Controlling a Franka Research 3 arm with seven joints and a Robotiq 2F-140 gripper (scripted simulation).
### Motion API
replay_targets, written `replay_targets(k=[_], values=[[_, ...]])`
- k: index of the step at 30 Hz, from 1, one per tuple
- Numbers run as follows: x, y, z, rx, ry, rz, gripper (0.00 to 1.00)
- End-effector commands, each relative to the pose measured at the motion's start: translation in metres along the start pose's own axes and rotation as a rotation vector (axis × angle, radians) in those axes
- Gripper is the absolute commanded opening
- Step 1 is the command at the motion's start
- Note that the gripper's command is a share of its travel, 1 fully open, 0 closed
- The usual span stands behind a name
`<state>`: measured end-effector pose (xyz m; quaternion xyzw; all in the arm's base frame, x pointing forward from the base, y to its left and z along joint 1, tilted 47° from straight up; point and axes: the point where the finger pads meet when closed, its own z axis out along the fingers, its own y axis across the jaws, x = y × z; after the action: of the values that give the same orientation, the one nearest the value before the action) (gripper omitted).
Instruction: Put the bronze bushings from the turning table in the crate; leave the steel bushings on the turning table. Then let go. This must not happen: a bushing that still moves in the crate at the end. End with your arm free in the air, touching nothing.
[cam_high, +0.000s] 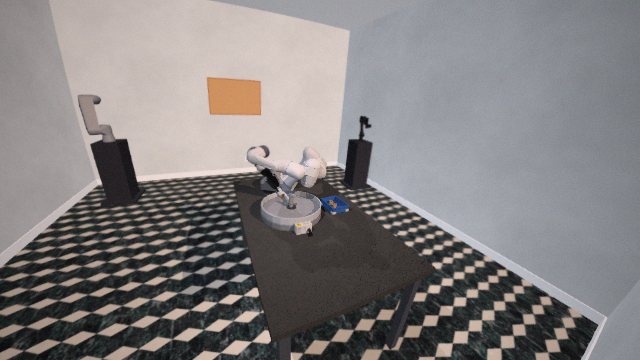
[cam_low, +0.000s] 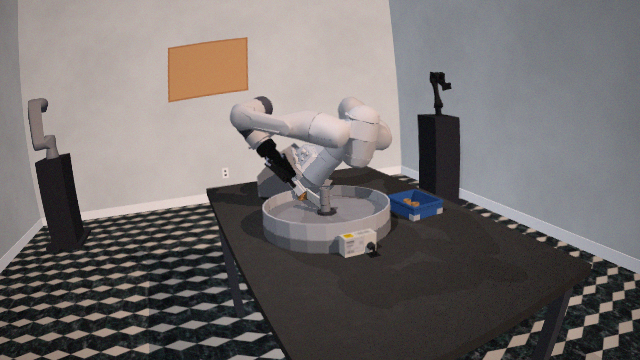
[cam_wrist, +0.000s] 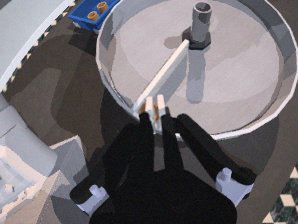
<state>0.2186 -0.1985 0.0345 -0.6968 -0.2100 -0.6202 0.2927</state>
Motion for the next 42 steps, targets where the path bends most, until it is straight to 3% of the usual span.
replay_targets(k=[1, 7, 8, 42], values=[[-0.0016, -0.0007, 0.0007, -0.001, -0.002, 0.008, 0.06], [-0.0016, -0.0007, 0.0007, -0.001, -0.002, 0.008, 0.06], [-0.0016, -0.0007, 0.0007, -0.001, -0.002, 0.008, 0.00], [-0.0016, -0.0007, 0.0007, -0.001, -0.002, 0.008, 0.00]])
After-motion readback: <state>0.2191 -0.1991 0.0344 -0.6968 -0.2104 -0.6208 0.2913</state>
